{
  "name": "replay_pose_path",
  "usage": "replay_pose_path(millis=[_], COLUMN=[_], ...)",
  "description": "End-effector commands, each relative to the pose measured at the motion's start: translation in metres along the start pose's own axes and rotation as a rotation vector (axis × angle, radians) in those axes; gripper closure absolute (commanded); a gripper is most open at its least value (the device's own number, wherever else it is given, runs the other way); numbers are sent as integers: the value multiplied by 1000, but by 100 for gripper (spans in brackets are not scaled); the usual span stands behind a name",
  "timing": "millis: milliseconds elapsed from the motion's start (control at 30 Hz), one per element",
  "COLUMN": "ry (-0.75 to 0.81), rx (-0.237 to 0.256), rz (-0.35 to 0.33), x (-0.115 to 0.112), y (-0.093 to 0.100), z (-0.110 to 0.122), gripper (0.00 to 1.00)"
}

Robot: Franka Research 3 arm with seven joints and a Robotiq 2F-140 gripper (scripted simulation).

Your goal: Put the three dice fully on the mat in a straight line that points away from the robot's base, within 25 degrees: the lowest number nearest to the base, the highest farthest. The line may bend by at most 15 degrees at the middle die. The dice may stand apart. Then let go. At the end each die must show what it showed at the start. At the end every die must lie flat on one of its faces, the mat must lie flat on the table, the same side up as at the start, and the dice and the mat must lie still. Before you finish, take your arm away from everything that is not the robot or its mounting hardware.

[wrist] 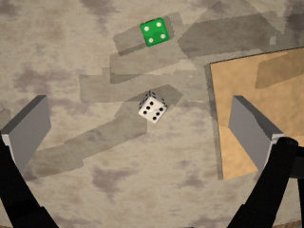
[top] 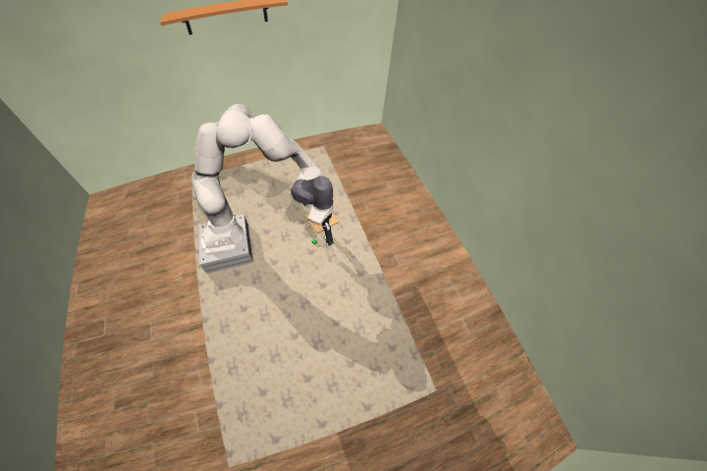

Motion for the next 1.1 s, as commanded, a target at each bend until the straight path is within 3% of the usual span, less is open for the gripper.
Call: replay_pose_path(millis=[0, 833, 1067], ry=[-7, -7, -7], rx=[-2, -2, -2], rz=[3, 3, 3], x=[0, 0, 3], y=[-1, -1, -1], z=[1, 1, 13], gripper=[0, 0, 0])
Point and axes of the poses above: the point where the finger pads meet when closed, its own y axis back along the fingers, its own z axis across the jaws, x = y × z, the point moved 6 cm from there along y, back along the fingers, and after that the axes turned 2 degrees about -y, right-handed, at the moved point
